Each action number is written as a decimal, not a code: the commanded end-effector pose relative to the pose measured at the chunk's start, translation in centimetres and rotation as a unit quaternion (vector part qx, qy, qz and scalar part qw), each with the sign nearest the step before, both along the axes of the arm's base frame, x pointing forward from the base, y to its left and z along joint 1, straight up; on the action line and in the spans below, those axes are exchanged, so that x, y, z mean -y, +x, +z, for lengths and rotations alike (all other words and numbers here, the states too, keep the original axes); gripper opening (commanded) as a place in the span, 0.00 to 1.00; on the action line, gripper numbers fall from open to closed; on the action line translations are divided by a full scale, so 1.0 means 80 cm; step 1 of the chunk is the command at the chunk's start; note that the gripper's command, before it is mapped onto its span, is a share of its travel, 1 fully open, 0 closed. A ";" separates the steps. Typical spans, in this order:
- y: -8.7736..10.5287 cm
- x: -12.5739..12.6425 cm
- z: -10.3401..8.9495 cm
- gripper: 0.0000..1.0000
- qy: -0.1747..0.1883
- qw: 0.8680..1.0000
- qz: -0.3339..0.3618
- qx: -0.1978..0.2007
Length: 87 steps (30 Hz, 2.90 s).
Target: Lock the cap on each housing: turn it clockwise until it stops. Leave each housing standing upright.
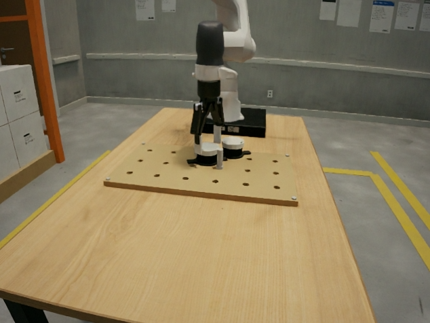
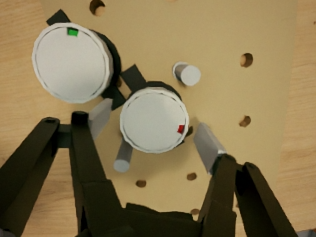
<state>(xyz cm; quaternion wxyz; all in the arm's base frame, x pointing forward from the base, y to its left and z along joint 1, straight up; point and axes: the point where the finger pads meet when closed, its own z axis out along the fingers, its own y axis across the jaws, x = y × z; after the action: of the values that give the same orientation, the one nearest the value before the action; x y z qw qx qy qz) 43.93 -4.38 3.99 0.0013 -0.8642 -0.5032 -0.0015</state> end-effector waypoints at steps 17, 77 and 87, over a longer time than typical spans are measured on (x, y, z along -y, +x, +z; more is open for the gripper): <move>-0.002 0.003 -0.002 0.10 -0.001 1.000 -0.003 -0.001; -0.002 0.003 -0.002 0.10 -0.001 1.000 -0.007 -0.001; -0.002 0.003 -0.002 0.10 -0.001 0.997 -0.071 -0.001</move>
<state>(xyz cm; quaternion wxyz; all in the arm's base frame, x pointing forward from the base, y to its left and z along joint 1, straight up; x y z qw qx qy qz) 43.97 -4.42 4.00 0.0012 -0.8774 -0.4797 -0.0022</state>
